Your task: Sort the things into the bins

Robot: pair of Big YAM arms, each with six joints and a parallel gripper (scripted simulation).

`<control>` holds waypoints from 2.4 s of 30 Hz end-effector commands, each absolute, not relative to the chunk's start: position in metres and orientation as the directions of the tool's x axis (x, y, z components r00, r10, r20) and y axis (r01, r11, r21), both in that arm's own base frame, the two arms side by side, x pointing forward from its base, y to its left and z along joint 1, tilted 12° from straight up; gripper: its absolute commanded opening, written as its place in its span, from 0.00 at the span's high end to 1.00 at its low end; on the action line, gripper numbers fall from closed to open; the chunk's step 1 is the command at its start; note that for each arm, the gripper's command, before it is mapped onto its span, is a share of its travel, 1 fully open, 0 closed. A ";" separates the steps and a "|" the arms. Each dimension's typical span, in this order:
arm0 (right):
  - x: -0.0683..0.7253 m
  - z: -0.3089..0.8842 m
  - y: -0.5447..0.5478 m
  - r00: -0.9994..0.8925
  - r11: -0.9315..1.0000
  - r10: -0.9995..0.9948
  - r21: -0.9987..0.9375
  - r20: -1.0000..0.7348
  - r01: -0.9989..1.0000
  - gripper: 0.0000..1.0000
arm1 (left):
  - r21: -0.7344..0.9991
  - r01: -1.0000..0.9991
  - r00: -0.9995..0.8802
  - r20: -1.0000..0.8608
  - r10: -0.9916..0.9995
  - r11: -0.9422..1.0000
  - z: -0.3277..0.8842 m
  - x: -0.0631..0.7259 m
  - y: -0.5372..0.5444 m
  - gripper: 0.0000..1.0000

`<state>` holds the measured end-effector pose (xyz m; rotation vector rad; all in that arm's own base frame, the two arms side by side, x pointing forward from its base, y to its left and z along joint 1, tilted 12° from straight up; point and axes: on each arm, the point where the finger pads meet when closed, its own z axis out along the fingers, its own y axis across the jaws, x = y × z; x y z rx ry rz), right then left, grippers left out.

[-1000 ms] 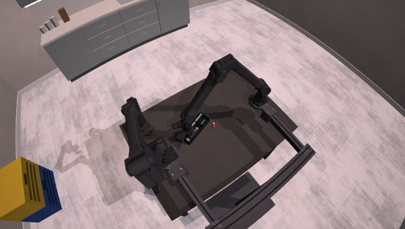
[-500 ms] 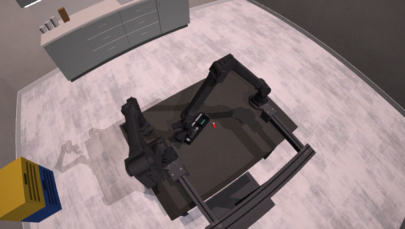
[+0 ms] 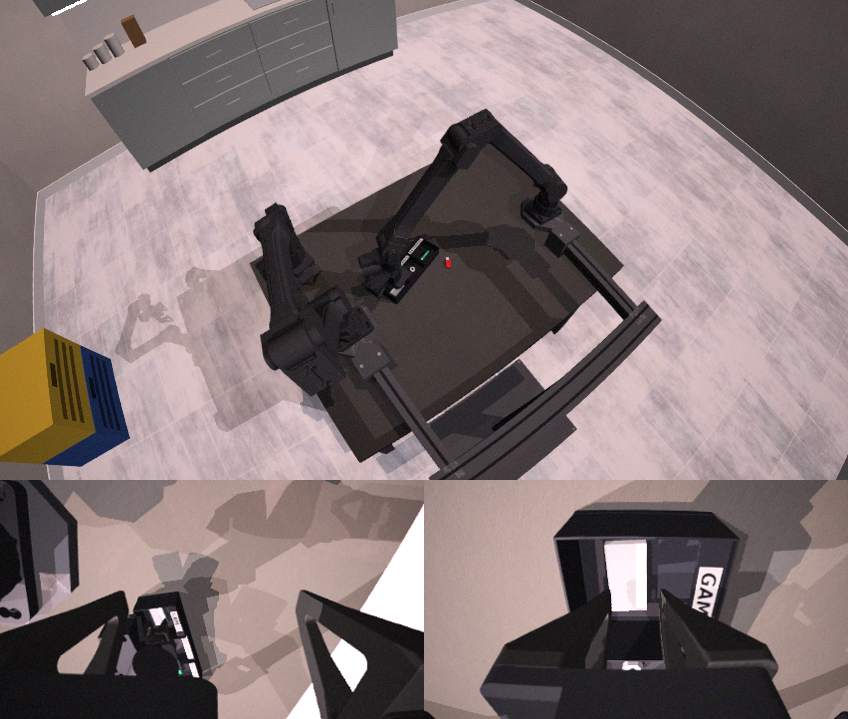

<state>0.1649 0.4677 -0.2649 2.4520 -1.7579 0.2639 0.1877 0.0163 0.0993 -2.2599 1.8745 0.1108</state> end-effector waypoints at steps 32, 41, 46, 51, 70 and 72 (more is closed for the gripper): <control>0.155 -0.207 0.482 0.312 -0.321 -0.930 -0.018 0.196 -0.947 0.00 | -0.123 -0.978 0.189 -0.180 -0.965 -0.168 0.100 0.190 0.017 0.00; 0.157 -0.177 0.492 0.306 -0.316 -0.933 -0.024 0.187 -0.948 0.00 | -0.123 -0.978 0.189 -0.180 -0.965 -0.168 0.100 0.190 0.017 0.00; 0.153 -0.154 0.505 0.314 -0.324 -0.934 -0.033 0.173 -0.946 0.00 | -0.123 -0.978 0.189 -0.180 -0.965 -0.168 0.100 0.190 0.017 0.00; 0.158 -0.129 0.518 0.305 -0.315 -0.940 -0.045 0.155 -0.948 0.00 | -0.123 -0.978 0.189 -0.180 -0.965 -0.168 0.100 0.190 0.017 0.00; 0.155 -0.064 0.529 0.304 -0.314 -0.941 -0.047 0.151 -0.948 0.00 | -0.123 -0.978 0.189 -0.180 -0.965 -0.168 0.100 0.190 0.017 0.00; 0.155 -0.087 0.520 0.303 -0.313 -0.934 -0.022 0.189 -0.950 0.00 | -0.123 -0.978 0.189 -0.180 -0.965 -0.168 0.100 0.190 0.017 0.00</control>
